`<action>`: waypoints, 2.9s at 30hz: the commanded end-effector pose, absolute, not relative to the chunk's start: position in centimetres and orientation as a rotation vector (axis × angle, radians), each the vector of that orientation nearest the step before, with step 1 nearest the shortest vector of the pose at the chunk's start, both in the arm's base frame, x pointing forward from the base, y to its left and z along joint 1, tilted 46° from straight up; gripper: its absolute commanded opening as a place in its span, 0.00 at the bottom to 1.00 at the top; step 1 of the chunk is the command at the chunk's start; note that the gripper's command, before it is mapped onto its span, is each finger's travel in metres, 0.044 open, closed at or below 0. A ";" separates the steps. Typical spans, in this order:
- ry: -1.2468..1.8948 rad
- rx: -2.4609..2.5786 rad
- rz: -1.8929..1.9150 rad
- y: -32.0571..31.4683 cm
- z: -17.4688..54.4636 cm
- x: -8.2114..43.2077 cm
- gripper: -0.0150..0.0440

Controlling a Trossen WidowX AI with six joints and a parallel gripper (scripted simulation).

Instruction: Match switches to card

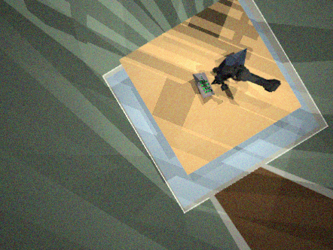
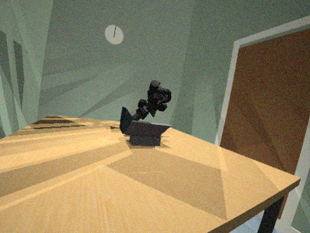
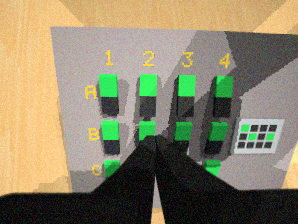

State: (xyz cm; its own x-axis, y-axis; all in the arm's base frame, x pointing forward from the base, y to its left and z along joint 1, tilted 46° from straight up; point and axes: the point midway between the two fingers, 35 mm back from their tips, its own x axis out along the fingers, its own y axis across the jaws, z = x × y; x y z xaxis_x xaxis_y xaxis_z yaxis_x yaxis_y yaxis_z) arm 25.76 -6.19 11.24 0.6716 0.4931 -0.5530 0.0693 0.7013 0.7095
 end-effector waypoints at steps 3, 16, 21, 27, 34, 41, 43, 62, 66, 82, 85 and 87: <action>0.820 0.787 0.266 -2.7 12.5 24.3 0.25; 0.842 0.786 0.279 -0.7 10.5 26.8 0.25; 0.841 0.786 0.279 -0.3 10.1 27.3 0.25; 0.841 0.786 0.279 0.1 9.7 27.9 0.25; 0.841 0.786 0.279 0.3 9.4 28.2 0.25; 0.841 0.786 0.279 0.3 9.4 28.2 0.25; 0.841 0.786 0.279 0.3 9.4 28.2 0.25; 0.841 0.786 0.279 0.4 9.3 28.3 0.25; 0.841 0.786 0.279 0.4 9.3 28.4 0.25; 0.841 0.786 0.279 0.5 9.1 28.5 0.25; 0.841 0.786 0.279 0.6 9.1 28.5 0.25; 0.841 0.786 0.279 0.6 9.1 28.6 0.25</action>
State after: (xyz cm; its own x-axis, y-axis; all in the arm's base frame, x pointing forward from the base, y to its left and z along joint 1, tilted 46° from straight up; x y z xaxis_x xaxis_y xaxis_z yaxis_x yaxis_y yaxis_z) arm 28.56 0.56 9.26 0.6527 0.5148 -0.5559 0.0685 0.6907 0.7199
